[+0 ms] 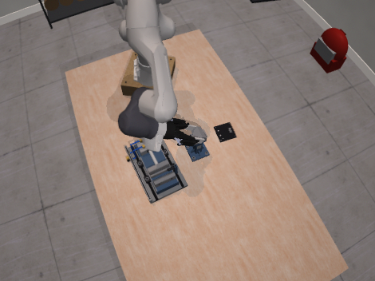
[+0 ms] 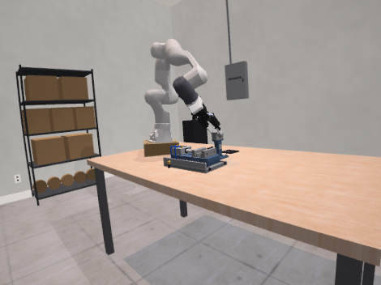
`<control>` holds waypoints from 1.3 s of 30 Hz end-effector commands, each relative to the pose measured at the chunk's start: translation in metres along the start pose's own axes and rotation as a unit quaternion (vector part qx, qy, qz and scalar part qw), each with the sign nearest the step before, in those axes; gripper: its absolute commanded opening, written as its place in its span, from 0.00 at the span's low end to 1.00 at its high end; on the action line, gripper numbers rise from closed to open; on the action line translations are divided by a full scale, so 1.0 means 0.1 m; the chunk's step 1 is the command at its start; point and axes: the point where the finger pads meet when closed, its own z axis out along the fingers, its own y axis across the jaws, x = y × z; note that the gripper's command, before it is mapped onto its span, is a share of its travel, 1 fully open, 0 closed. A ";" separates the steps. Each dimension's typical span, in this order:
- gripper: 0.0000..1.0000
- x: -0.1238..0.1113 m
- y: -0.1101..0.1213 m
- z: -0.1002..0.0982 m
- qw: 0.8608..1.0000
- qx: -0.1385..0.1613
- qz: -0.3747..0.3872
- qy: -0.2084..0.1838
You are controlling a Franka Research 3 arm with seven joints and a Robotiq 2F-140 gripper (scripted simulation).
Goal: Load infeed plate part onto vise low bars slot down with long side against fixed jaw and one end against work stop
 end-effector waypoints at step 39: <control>0.00 -0.04 0.00 -0.04 1.000 0.001 -0.001 -0.001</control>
